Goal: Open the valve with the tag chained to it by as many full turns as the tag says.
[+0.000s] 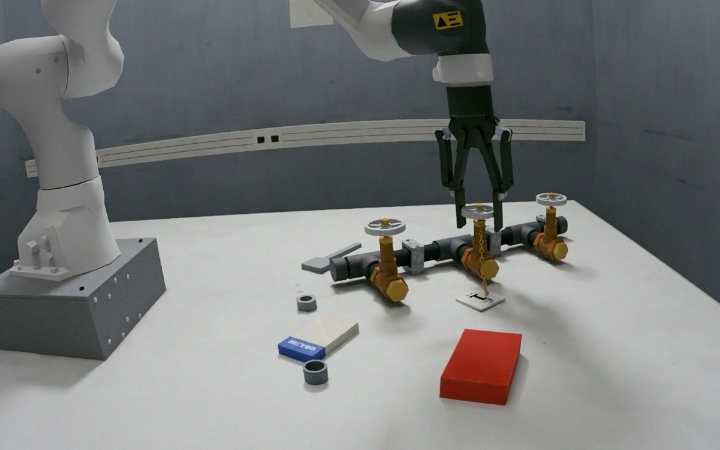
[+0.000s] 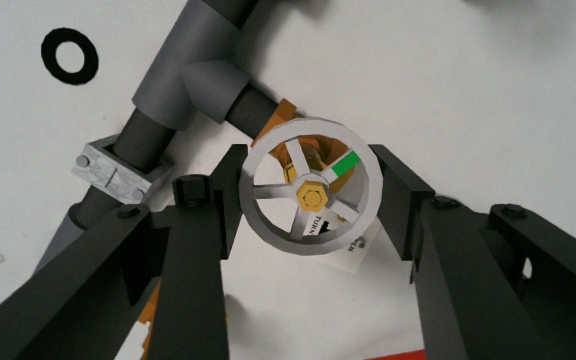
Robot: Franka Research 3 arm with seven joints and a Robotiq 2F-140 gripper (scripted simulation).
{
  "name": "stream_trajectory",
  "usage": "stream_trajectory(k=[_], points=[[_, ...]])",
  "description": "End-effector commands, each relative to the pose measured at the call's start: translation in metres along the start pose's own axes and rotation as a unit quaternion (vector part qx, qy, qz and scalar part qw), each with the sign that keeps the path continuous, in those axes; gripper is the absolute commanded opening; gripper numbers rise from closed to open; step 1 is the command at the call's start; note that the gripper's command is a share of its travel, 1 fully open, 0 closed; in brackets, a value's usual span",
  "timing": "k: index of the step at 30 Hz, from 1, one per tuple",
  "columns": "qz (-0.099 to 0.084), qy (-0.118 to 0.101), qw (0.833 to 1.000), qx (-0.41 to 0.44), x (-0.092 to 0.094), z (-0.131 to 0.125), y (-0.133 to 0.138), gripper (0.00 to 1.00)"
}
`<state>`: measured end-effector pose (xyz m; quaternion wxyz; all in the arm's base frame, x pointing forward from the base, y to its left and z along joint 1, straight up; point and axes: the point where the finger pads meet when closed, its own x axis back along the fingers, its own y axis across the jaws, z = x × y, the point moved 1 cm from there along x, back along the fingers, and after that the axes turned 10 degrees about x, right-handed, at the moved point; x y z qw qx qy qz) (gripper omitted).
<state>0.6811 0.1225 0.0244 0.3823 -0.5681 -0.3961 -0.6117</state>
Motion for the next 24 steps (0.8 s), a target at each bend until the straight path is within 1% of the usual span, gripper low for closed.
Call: stream_trajectory(k=[1,2,10,24], points=[[0.01,-0.004,0.993,0.116,-0.0003,-0.0002,0.0002,0.1],[0.013,-0.005,0.989,0.148,-0.0003,-0.0002,0.0002,0.1],[0.021,-0.008,0.971,0.238,-0.0003,0.0,0.0004,0.1],[0.021,-0.008,0.971,0.238,-0.0003,0.0,0.0004,0.1]])
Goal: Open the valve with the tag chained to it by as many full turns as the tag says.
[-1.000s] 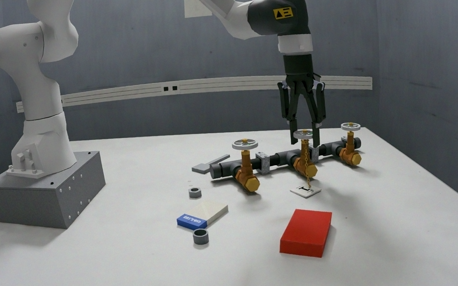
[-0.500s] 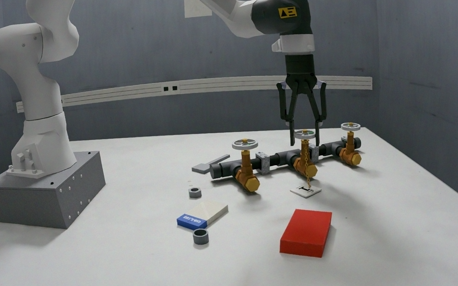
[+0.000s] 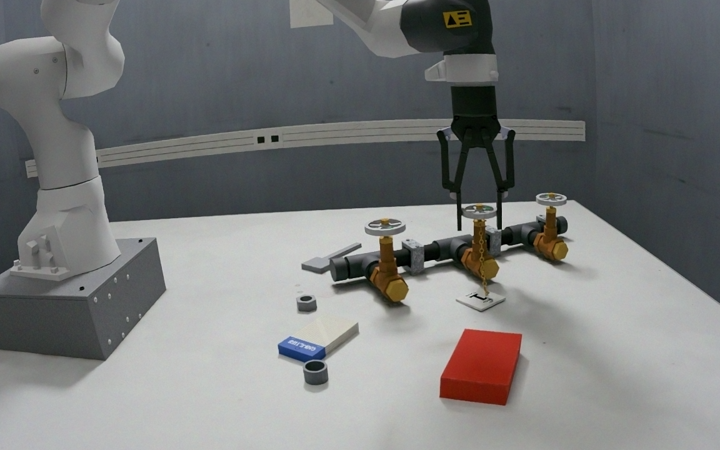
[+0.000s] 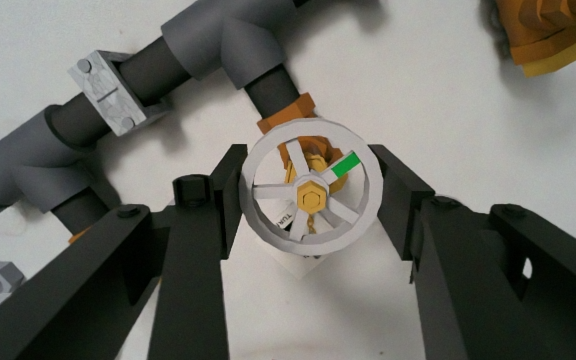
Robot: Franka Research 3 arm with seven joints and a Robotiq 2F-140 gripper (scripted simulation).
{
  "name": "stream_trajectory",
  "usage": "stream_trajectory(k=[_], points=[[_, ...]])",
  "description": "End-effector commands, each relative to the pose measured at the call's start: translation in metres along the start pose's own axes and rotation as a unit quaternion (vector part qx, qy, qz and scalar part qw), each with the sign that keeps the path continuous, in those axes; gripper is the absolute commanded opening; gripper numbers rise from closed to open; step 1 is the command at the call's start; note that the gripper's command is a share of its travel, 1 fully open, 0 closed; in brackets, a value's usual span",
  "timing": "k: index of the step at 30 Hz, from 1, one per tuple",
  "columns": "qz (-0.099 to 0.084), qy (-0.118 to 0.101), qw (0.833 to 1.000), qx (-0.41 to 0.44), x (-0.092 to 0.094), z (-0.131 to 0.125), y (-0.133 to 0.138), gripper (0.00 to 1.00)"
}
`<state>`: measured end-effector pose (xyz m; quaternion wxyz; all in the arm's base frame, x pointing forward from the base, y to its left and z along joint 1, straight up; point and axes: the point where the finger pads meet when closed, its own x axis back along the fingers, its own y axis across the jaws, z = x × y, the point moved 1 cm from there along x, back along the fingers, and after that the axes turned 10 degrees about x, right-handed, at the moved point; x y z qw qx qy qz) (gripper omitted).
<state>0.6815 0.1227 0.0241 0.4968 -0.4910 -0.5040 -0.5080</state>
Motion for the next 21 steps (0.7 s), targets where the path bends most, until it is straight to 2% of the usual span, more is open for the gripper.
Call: stream_trajectory(k=[1,13,14,21], points=[[0.003,-0.001,0.999,0.037,0.0,-0.0004,-0.0001,0.1],[0.003,-0.001,0.999,0.037,0.0,-0.0004,-0.0001,0.1],[0.003,-0.001,0.999,0.037,0.0,-0.0004,-0.0001,1.0],[0.003,-0.001,0.999,0.037,0.0,-0.0004,-0.0001,1.0]])
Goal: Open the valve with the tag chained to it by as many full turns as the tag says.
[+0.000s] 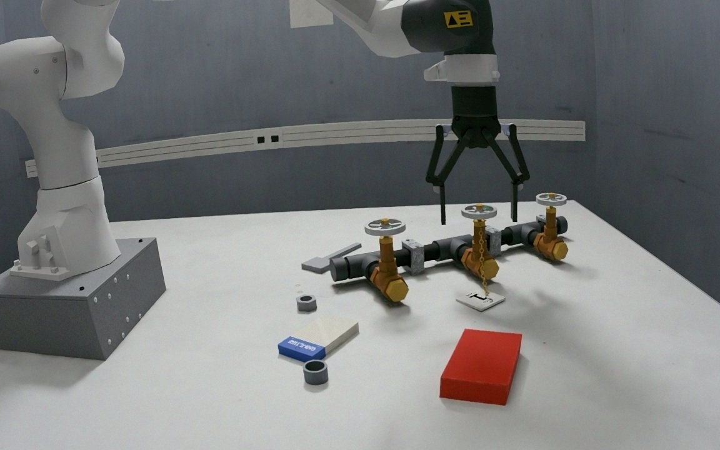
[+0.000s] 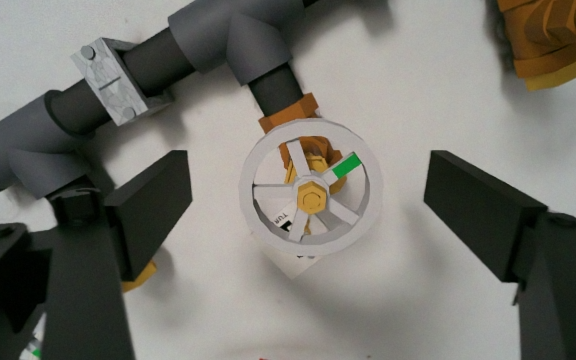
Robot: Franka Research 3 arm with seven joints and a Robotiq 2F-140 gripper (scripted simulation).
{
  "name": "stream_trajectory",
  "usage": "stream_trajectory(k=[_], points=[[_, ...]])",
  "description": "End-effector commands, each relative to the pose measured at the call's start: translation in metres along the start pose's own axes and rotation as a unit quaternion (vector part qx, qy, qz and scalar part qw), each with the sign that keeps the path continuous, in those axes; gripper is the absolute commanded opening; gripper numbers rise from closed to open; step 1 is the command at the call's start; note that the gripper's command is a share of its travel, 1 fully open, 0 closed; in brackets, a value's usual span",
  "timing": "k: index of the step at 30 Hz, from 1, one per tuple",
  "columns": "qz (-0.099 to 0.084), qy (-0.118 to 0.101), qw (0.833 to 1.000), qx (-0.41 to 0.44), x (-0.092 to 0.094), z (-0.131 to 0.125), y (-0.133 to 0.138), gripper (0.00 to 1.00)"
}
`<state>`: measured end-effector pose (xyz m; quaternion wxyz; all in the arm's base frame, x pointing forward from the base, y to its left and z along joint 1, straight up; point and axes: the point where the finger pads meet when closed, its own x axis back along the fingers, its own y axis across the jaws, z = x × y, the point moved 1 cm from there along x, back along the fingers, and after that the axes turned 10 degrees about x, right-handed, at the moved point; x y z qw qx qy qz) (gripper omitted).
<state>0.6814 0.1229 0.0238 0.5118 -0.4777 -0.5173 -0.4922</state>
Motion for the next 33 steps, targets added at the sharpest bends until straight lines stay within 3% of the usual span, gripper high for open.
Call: stream_trajectory(k=[1,24,29,33], points=[[0.001,-0.001,1.0,0.009,0.0003,-0.0006,0.0,1.0],[0.001,-0.001,1.0,-0.018,0.0003,-0.0006,0.0,1.0],[0.001,-0.001,0.995,-0.104,0.0003,-0.0006,0.0,1.0],[0.001,-0.001,0.979,-0.202,0.0003,-0.0006,0.0,1.0]])
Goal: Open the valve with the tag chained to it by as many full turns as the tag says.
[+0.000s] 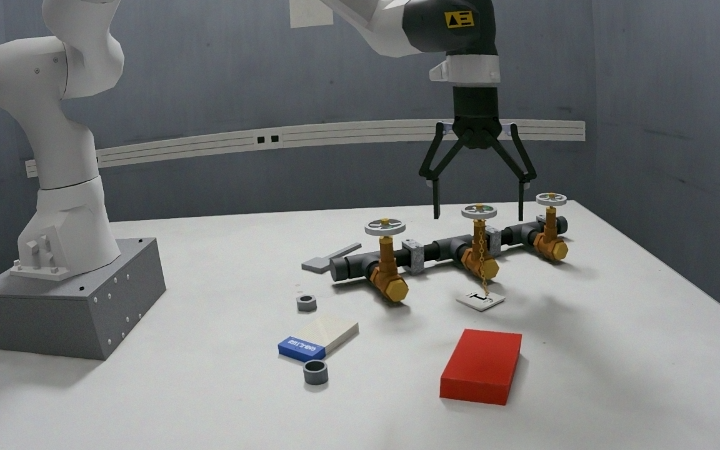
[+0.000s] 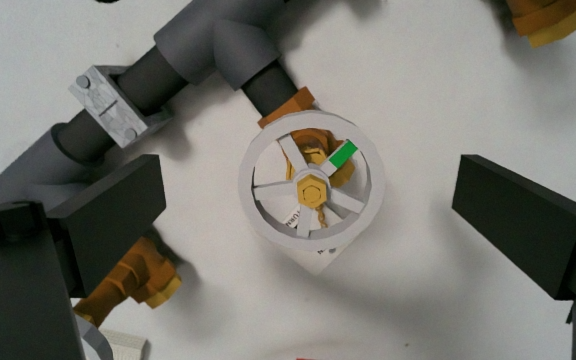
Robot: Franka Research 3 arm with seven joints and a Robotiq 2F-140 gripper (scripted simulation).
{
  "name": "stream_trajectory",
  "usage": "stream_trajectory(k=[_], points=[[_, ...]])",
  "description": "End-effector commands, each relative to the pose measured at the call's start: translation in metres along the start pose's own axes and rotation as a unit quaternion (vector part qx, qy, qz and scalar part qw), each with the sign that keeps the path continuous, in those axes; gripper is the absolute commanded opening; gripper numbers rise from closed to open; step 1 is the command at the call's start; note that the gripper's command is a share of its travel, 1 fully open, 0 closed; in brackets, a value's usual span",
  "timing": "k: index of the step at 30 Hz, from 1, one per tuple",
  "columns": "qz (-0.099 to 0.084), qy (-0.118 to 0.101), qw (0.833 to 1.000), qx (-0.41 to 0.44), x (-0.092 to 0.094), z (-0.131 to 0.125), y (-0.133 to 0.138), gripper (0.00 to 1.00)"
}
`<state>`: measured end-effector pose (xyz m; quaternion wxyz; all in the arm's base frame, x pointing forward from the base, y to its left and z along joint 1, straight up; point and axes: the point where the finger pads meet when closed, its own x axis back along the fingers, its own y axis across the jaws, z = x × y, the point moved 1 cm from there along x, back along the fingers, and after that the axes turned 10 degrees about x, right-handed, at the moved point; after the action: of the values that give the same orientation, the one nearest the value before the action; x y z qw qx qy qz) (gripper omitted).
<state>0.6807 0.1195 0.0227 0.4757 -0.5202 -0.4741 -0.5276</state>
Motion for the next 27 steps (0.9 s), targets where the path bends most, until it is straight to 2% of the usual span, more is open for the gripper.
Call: stream_trajectory(k=[1,6,8,9,16,23,25,26,27], points=[[-0.005,0.001,0.99,-0.139,0.0013,0.0028,0.0005,1.0],[0.0,0.002,0.978,-0.209,0.0013,0.0028,0.0006,1.0],[0.0,0.002,0.978,-0.209,0.0013,0.0028,0.0006,1.0],[0.002,0.002,0.969,-0.246,0.0013,0.0028,0.0006,1.0],[0.01,0.003,0.94,-0.341,0.0013,0.0027,0.0007,1.0],[0.018,0.003,0.901,-0.434,0.0013,0.0026,0.0009,1.0],[0.018,0.003,0.901,-0.434,0.0013,0.0026,0.0009,1.0],[0.02,0.004,0.883,-0.468,0.0013,0.0026,0.0009,1.0],[0.022,0.004,0.877,-0.481,0.0013,0.0026,0.0009,1.0]])
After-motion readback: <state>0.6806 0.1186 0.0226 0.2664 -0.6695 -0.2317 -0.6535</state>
